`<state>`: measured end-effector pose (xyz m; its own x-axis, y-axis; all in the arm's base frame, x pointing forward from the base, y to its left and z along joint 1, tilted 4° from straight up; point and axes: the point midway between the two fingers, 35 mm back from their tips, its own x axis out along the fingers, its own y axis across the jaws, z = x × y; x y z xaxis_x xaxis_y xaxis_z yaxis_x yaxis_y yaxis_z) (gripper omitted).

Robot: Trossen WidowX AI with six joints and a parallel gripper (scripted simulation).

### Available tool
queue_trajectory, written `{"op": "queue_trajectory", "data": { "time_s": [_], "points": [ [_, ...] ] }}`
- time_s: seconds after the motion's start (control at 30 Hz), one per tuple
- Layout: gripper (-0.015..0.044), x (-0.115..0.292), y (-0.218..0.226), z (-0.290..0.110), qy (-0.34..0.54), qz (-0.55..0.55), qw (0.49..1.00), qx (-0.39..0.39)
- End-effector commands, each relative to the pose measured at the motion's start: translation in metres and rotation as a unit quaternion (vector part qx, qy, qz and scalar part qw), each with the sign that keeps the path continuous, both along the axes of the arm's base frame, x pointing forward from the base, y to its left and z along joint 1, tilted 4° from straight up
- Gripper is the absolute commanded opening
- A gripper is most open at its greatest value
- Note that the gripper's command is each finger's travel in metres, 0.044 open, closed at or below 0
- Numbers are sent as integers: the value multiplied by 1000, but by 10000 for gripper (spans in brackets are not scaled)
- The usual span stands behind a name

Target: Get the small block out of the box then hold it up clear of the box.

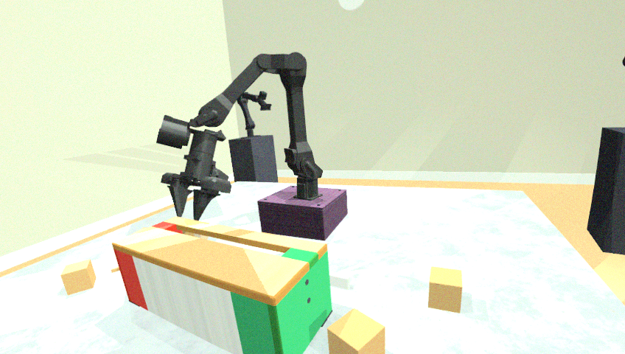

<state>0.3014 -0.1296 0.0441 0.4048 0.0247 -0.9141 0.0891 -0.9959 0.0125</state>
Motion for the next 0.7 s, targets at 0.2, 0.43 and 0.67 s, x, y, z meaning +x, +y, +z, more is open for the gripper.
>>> {"op": "queue_trajectory", "data": {
  "time_s": [0.2, 0.43, 0.67],
  "points": [
    [285, -10, 8, -49, 18, -1, 1000, 13],
    [285, -11, 8, -60, 18, -1, 1000, 13],
    [285, -11, 7, -71, 18, -1, 1000, 13]
  ]
}}
